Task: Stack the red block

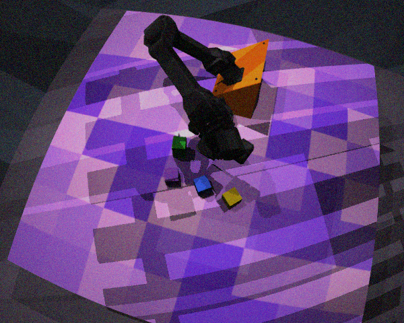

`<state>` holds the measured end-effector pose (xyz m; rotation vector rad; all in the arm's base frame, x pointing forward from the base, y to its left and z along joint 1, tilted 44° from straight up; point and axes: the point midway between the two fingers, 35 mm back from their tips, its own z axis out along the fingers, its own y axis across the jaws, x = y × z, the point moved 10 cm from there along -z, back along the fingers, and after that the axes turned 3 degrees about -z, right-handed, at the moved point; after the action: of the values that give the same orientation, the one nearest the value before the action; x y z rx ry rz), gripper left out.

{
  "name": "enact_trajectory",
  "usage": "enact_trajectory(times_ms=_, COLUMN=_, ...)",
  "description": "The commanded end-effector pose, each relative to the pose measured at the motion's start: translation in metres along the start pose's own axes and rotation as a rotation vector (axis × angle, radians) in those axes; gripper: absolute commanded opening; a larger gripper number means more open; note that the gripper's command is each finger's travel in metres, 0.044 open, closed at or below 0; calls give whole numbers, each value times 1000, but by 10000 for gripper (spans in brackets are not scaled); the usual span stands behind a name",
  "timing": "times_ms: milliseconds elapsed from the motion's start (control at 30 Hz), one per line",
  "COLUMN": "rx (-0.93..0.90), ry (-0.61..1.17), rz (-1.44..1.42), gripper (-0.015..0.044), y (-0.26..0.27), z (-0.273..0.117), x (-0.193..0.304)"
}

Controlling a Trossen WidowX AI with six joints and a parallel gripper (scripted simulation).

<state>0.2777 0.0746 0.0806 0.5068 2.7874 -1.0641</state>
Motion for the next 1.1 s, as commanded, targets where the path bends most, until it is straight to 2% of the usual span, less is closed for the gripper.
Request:
enact_trajectory(times_ms=0, rx=1, ry=-5, rz=-8, gripper=0, y=-24, z=-1, x=-11)
enact_trajectory(times_ms=567, rx=29, ry=-11, rz=-4, gripper=0, y=-124, z=-2, x=-33)
enact_trajectory(times_ms=867, rx=31, ry=-11, rz=-3, gripper=0, y=-127, z=3, x=-32)
enact_trajectory(times_ms=1067, rx=31, ry=-11, rz=-3, gripper=0, y=-128, z=21, x=-32)
